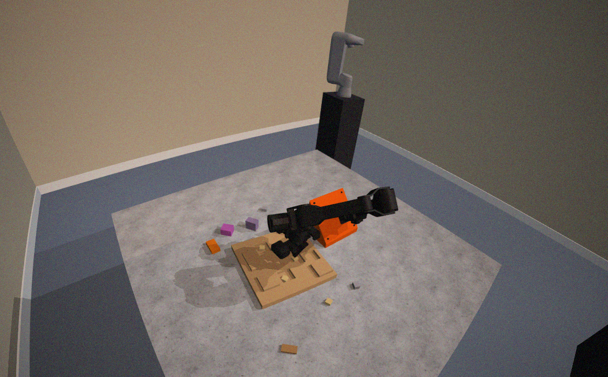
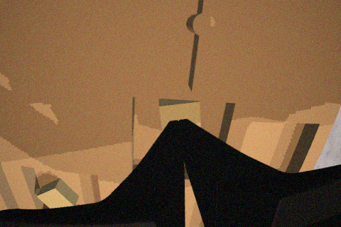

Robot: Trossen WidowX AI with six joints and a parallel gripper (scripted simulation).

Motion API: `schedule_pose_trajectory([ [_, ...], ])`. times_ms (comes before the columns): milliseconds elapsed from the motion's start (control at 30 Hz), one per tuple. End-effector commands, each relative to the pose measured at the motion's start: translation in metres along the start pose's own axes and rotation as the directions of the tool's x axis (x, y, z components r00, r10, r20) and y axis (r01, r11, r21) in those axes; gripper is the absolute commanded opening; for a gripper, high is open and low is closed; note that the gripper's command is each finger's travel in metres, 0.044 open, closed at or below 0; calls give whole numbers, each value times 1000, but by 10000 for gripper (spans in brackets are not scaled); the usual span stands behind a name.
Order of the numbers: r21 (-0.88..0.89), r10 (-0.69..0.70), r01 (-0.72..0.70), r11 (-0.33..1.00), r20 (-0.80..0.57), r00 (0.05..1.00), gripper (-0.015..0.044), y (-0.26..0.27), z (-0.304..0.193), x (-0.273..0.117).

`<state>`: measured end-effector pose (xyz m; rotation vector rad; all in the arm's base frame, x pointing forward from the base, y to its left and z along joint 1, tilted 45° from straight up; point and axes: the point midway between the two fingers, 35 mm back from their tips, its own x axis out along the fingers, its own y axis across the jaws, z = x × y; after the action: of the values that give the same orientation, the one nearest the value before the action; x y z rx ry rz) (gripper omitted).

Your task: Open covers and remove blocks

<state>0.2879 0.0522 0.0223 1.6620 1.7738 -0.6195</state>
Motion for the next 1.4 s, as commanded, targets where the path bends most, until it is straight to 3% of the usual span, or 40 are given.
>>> schedule_pose_trajectory([
  [0,5,-3,3,1000,-6,1000,0,-1,-1,5],
  [1367,3,-3,3,1000,-6,1000,0,0,-14,9],
])
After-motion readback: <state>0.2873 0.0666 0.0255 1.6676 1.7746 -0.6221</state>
